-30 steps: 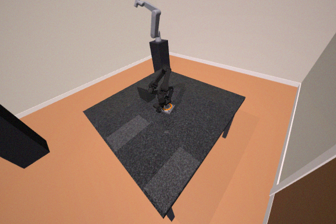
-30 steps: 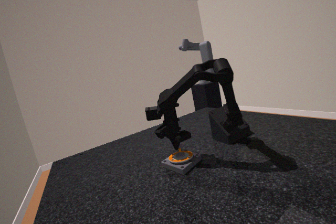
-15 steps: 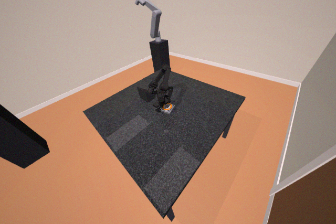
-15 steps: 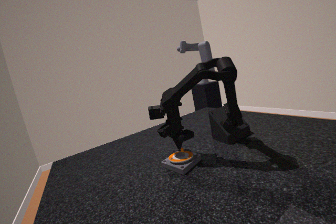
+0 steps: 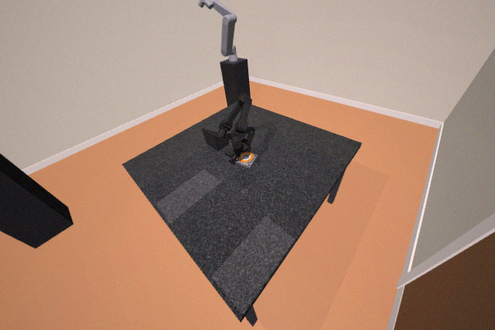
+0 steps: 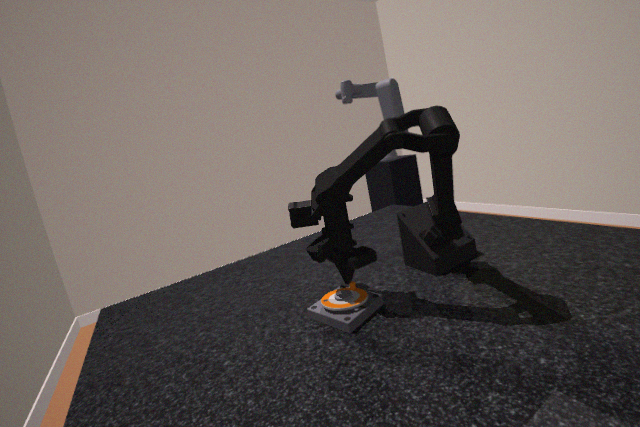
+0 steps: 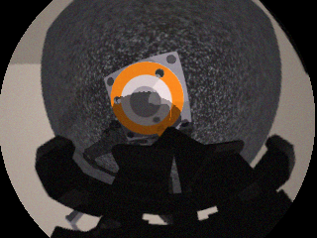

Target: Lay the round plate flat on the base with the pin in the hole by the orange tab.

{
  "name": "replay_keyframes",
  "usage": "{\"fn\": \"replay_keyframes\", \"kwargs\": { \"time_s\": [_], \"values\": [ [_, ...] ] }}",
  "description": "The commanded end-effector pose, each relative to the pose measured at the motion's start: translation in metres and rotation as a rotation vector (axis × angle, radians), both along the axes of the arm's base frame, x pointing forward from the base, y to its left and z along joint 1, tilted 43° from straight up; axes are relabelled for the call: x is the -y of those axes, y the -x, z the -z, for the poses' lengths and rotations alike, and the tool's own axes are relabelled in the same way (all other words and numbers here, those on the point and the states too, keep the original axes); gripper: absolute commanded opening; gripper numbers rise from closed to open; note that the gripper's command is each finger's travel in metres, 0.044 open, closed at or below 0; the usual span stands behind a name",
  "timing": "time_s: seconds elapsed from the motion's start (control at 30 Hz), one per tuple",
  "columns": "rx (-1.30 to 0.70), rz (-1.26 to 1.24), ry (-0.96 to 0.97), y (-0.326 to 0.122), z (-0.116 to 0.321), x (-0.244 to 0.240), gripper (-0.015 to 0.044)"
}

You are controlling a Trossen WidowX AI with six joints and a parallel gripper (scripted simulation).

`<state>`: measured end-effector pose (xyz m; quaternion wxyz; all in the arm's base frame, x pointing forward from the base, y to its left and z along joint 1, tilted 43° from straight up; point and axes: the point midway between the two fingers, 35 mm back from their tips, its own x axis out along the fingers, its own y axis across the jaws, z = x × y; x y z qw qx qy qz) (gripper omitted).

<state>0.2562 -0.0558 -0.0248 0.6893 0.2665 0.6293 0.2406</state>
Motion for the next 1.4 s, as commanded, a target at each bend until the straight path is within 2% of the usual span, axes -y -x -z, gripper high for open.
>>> {"fn": "replay_keyframes", "kwargs": {
  "time_s": [0.0, 1.37],
  "values": [
    [-0.01, -0.001, -0.009, 0.005, -0.001, -0.005, 0.0],
    [-0.011, -0.001, -0.012, 0.008, -0.037, -0.041, 0.0]
  ]
}}
